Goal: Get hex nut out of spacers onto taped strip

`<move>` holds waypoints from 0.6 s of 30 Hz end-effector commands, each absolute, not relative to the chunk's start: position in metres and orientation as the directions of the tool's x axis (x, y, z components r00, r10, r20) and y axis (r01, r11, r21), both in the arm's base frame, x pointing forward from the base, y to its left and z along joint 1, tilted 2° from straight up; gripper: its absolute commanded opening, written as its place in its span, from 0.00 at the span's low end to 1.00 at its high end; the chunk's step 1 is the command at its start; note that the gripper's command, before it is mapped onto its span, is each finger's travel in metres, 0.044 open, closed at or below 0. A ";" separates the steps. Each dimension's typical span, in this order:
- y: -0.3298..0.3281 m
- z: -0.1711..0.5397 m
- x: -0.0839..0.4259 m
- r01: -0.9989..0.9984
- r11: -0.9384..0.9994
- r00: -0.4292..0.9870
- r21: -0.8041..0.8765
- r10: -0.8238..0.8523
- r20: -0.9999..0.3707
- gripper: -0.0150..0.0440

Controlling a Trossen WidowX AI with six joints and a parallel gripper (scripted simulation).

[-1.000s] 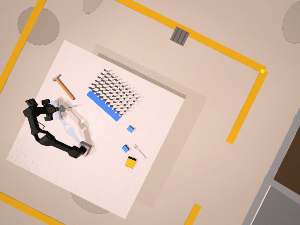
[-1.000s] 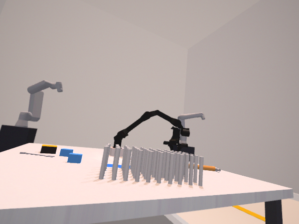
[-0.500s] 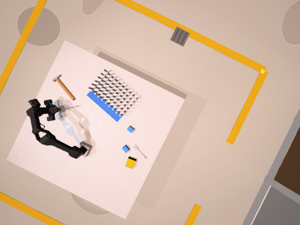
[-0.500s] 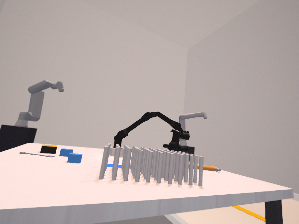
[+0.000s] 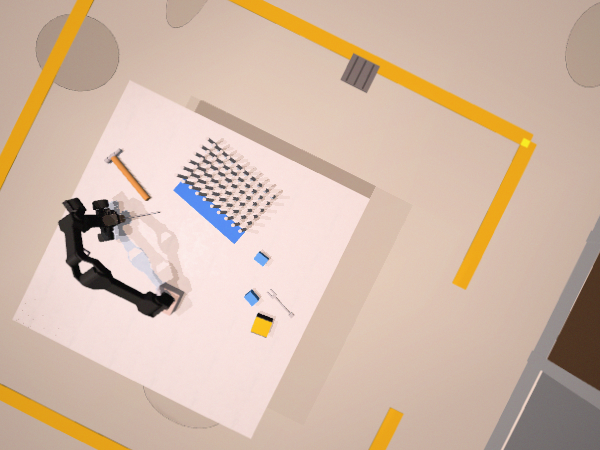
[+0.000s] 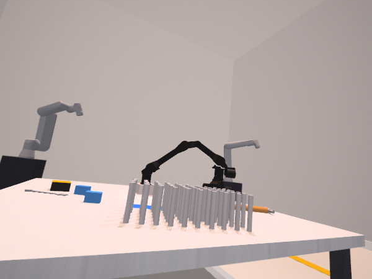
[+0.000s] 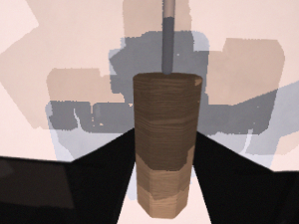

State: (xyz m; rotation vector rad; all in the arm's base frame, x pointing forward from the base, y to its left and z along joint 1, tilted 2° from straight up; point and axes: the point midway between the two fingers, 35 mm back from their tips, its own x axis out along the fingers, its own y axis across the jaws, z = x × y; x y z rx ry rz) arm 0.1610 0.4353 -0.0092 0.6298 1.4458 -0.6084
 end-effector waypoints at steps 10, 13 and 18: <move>0.436 -0.013 0.161 0.714 0.699 0.036 0.027 0.002 -0.999 0.39; 0.436 -0.013 0.161 0.714 0.699 0.036 0.027 0.002 -0.999 0.52; 0.436 -0.013 0.161 0.714 0.699 0.036 0.027 0.002 -0.999 0.74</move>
